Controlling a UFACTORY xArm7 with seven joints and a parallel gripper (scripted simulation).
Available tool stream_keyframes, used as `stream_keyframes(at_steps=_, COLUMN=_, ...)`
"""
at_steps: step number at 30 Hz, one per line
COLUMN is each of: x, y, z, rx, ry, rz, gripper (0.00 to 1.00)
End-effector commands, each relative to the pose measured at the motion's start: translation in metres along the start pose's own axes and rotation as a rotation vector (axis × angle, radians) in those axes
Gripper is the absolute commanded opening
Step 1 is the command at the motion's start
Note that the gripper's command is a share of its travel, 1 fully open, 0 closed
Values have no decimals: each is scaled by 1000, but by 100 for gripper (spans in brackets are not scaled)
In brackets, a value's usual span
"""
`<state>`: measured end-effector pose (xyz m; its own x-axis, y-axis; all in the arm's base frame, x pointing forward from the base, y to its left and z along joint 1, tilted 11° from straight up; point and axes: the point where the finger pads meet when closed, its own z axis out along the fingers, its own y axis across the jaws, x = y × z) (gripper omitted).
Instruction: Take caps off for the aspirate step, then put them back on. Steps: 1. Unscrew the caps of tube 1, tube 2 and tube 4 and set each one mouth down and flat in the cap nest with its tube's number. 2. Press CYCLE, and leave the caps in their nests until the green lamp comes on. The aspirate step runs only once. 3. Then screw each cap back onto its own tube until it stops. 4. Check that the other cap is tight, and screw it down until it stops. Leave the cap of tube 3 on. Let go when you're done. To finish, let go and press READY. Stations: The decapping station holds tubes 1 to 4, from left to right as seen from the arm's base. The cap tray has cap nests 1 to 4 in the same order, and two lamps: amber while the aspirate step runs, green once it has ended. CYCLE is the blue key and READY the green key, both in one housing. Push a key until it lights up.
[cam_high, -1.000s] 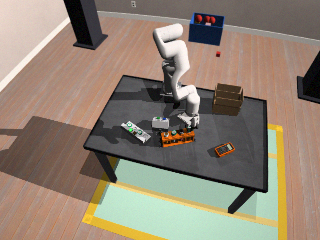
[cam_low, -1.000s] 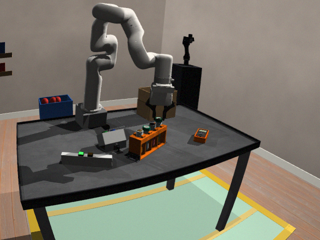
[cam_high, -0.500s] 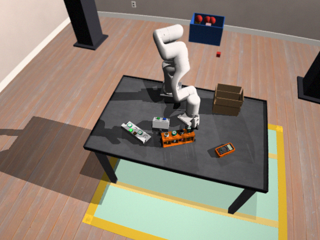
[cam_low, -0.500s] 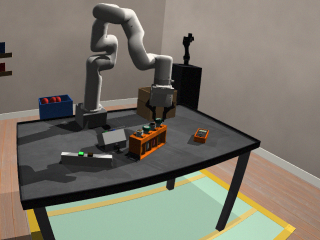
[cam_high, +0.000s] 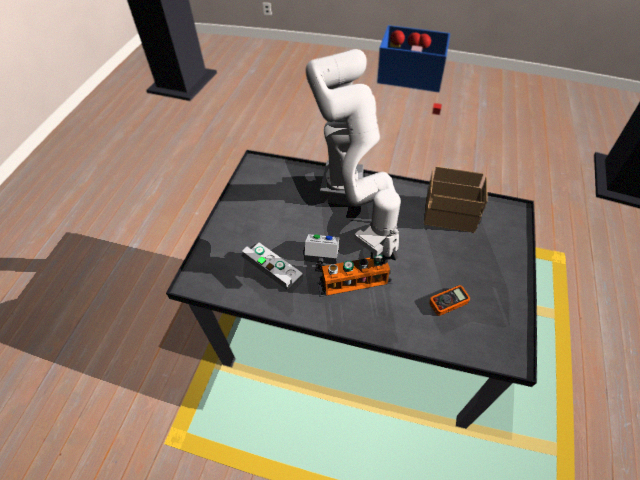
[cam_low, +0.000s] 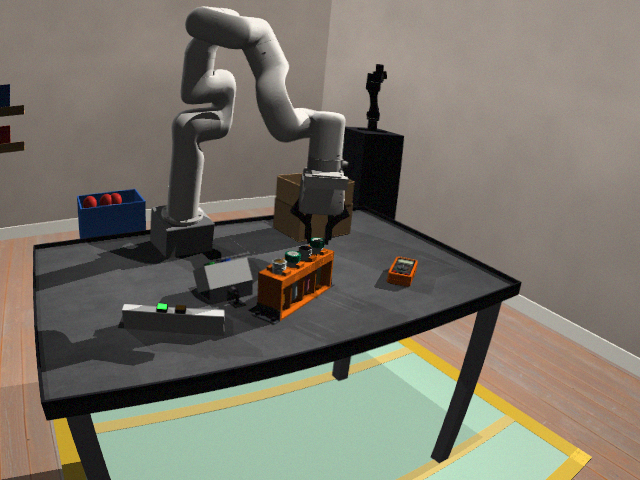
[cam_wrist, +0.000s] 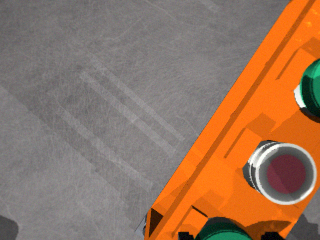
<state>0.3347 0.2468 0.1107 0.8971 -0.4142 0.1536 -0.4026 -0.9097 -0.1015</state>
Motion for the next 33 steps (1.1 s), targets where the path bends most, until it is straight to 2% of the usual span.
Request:
stream_keyframes(at_steps=1, x=1, y=-1, z=-1, rx=3, ry=2, rz=0, gripper=46)
stream_keyframes(at_steps=18, x=1, y=-1, z=-1, rx=2, ry=1, rz=0, gripper=46)
stream_keyframes(at_steps=22, x=1, y=-1, z=1, rx=3, ry=1, rz=160, gripper=46)
stream_keyframes(at_steps=33, x=1, y=-1, z=6, rx=3, ry=1, rz=196, gripper=46)
